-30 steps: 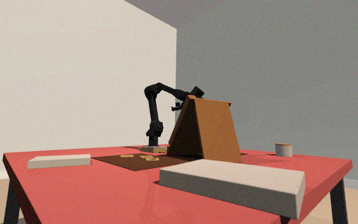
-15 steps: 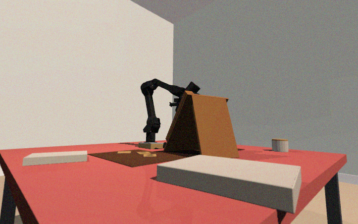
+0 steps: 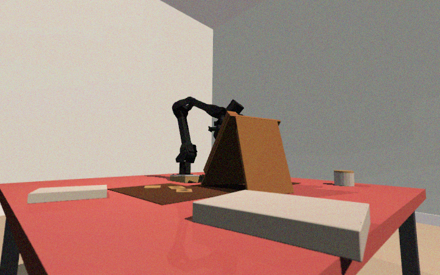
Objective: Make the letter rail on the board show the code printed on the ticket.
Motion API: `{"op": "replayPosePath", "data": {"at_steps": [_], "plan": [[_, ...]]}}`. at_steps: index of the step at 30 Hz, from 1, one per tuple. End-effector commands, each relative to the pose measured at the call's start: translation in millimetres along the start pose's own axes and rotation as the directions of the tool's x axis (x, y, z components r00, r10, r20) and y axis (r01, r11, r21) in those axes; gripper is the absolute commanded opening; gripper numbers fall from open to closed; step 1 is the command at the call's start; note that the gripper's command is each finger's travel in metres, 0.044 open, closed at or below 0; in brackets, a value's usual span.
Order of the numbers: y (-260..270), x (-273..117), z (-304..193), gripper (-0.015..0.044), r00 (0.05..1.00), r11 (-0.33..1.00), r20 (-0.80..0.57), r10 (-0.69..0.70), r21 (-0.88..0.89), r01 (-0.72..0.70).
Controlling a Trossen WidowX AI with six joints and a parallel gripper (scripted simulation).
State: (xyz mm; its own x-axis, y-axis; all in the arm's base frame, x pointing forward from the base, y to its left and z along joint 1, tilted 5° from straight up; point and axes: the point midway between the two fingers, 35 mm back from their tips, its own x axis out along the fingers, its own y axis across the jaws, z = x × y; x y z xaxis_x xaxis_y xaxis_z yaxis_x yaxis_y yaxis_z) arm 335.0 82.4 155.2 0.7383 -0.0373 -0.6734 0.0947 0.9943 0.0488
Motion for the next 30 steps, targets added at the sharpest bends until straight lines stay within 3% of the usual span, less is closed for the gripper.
{"op": "replayPosePath", "data": {"at_steps": [1,30], "plan": [[-3,0,-2,0.0,1.0,1.0,-0.004,0.004,-0.004,-0.004],[-20,1,-2,0.0,1.0,1.0,-0.004,0.003,-0.005,-0.003]]}}
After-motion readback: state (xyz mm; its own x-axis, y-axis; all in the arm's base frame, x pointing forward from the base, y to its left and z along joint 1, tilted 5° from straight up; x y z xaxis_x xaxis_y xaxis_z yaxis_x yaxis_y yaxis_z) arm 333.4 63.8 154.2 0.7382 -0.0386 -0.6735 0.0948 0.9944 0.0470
